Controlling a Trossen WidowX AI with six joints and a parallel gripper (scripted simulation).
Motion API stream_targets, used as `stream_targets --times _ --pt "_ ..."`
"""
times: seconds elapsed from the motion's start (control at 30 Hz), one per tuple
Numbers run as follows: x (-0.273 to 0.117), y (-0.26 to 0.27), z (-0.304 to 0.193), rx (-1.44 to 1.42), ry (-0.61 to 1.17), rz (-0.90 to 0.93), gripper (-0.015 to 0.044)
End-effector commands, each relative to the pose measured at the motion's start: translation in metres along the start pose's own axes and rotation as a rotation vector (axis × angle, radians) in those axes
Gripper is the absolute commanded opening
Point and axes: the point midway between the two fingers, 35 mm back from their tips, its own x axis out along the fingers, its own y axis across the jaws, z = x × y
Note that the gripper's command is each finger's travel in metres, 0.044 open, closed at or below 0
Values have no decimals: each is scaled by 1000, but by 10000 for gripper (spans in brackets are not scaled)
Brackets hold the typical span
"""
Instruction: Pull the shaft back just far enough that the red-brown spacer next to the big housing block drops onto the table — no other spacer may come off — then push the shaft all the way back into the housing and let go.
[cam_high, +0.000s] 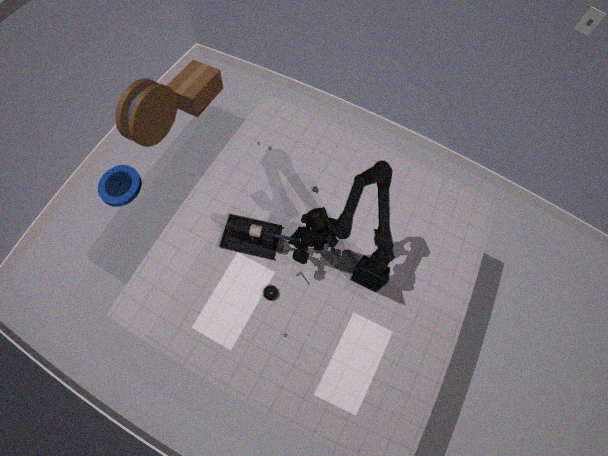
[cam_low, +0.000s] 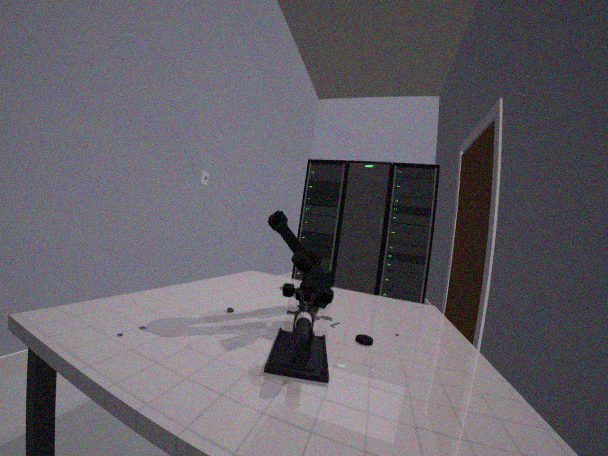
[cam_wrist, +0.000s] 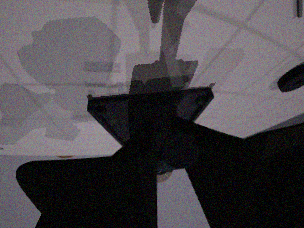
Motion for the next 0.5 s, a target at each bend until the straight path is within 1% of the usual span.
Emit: stream_targets --times 0.0,0.47 --pt "2 1 -5 5 10 0 0" --pt "5 1 -8 5 11 0 0"
